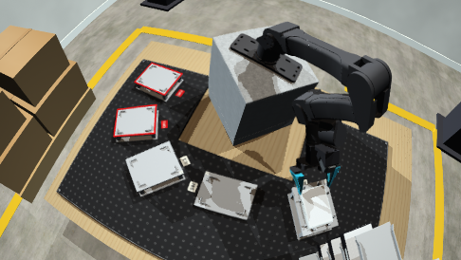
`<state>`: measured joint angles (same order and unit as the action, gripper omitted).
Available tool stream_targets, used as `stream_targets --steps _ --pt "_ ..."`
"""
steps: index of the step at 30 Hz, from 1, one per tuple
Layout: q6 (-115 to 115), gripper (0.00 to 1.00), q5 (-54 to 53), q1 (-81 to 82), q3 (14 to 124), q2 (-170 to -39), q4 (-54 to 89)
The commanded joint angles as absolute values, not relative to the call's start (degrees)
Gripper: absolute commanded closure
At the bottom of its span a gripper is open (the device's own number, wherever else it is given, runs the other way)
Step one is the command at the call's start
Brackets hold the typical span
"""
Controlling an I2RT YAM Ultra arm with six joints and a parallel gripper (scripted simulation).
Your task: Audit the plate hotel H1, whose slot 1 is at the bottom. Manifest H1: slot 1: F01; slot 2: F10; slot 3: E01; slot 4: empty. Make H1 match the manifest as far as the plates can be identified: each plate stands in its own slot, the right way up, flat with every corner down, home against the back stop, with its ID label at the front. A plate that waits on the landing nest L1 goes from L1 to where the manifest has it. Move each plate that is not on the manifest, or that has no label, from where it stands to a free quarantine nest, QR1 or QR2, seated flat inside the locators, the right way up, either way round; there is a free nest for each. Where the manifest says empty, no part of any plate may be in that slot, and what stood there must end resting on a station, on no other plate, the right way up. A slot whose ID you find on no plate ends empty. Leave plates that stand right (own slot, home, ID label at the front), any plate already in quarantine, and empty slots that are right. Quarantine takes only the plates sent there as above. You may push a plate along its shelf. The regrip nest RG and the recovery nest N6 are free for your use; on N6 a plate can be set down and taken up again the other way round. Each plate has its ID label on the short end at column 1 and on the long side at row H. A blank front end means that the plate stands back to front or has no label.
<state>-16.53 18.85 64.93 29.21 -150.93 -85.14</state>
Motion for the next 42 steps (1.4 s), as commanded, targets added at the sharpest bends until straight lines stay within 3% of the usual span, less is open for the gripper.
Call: stream_targets --steps 1,38,42 --pt "-16.68 0.00 19.12 65.09 28.35 -149.54 -85.05" --pt "-17.41 0.00 20.05 66.25 19.37 -132.37 -76.62" --pt "-17.41 0.00 16.03 63.41 23.97 -123.92 -58.08"
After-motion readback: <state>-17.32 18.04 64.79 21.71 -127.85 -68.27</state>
